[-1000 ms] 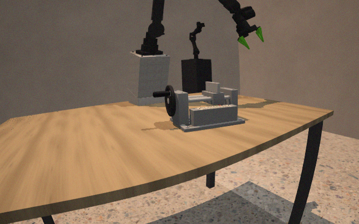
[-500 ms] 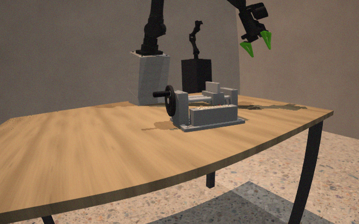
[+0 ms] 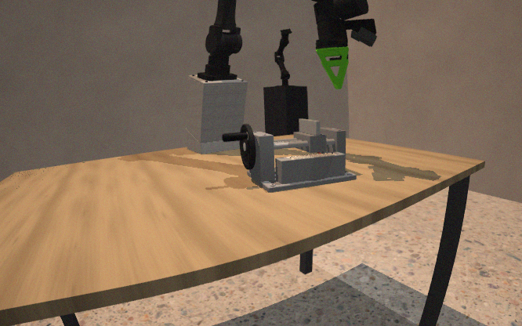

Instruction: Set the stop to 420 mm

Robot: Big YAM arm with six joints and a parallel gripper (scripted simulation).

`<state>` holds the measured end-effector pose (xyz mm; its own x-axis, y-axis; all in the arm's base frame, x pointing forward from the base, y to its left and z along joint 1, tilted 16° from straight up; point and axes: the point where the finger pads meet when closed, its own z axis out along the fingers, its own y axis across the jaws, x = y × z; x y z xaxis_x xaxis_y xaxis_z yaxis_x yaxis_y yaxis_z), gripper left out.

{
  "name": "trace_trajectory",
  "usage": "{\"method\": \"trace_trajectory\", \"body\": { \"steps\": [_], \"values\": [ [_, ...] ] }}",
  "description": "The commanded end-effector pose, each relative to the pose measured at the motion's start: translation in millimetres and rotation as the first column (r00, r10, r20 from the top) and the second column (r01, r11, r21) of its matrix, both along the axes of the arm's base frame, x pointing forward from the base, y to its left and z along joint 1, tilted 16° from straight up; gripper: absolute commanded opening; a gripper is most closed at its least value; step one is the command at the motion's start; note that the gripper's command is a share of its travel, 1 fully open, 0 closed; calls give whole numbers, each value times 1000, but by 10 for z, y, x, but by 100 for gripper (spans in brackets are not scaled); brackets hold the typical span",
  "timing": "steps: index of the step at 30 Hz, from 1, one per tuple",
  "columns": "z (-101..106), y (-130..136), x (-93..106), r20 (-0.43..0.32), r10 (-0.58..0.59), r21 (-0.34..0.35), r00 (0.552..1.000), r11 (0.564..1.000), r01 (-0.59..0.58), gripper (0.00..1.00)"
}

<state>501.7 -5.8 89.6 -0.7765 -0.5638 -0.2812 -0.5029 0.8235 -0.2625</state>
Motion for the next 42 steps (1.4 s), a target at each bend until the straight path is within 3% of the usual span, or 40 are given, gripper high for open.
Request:
{"method": "trace_trajectory", "body": {
  "steps": [1, 2, 7, 9, 12, 16, 18, 19, 20, 26, 33, 35, 36, 42],
  "values": [
    [294, -177, 57, 46, -141, 58, 989, 989, 138, 100],
    [265, -376, 4, 19, -304, 111, 952, 947, 300, 100],
    [151, -1218, -323, -55, -538, 205, 841, 818, 537, 100],
    [153, -1362, -377, -86, -622, 245, 778, 744, 621, 100],
    [123, -1714, -573, -138, -745, 288, 652, 600, 747, 100],
    [105, -2049, -788, -214, -868, 324, 448, 370, 871, 100],
    [105, -2049, -788, -214, -868, 324, 448, 370, 871, 100],
    [98, -2006, -784, -259, -916, 332, 307, 214, 919, 100],
    [92, -2114, -854, -273, -927, 332, 256, 159, 930, 100],
    [102, -2363, -965, -379, -925, 337, 0, -139, 931, 100],
    [102, -2283, -923, -475, -820, 308, -319, -494, 813, 100],
    [102, -2283, -923, -475, -820, 308, -319, -494, 813, 100],
    [102, -2283, -923, -502, -756, 295, -420, -606, 739, 100],
    [102, -2283, -923, -558, -569, 280, -604, -814, 509, 100]
  ]
}}
